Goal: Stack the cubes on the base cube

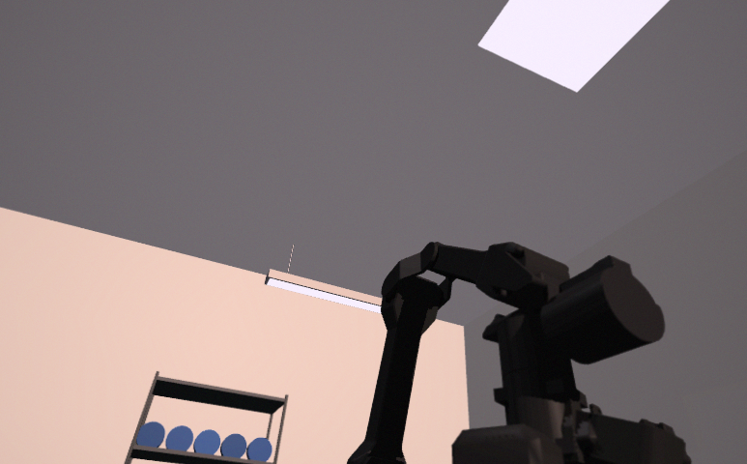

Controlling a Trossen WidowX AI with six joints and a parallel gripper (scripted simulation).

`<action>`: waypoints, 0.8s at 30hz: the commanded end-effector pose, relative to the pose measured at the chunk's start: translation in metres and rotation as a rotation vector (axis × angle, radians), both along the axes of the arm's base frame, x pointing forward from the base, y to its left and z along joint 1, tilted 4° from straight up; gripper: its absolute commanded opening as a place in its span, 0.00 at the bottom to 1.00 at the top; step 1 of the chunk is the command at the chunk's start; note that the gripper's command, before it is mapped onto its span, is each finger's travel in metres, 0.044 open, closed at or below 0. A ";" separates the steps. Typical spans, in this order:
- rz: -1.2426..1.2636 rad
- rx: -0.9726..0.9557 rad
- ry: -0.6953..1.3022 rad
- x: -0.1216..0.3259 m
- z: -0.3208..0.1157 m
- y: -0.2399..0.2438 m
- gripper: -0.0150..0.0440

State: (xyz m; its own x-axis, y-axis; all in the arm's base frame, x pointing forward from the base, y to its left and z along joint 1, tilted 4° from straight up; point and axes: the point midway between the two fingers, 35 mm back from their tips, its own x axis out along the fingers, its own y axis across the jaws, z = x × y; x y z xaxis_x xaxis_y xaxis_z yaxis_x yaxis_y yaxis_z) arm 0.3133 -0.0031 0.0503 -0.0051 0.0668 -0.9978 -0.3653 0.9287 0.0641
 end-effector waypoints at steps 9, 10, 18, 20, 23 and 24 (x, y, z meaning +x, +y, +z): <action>0.574 0.000 -0.037 -0.008 0.013 -0.030 0.70; 0.621 0.000 -0.040 -0.009 0.014 -0.032 0.70; 0.876 0.002 -0.056 -0.013 0.019 -0.045 0.70; 0.876 0.002 -0.056 -0.013 0.019 -0.045 0.70; 0.876 0.002 -0.056 -0.013 0.019 -0.045 0.70; 0.876 0.002 -0.056 -0.013 0.017 -0.045 0.70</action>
State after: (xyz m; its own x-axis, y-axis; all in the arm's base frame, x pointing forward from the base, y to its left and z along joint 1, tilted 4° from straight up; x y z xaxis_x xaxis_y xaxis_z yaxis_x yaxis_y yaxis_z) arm 0.3007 -0.0462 0.0687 -0.0042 0.0681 -0.9977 -0.9442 0.3284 0.0264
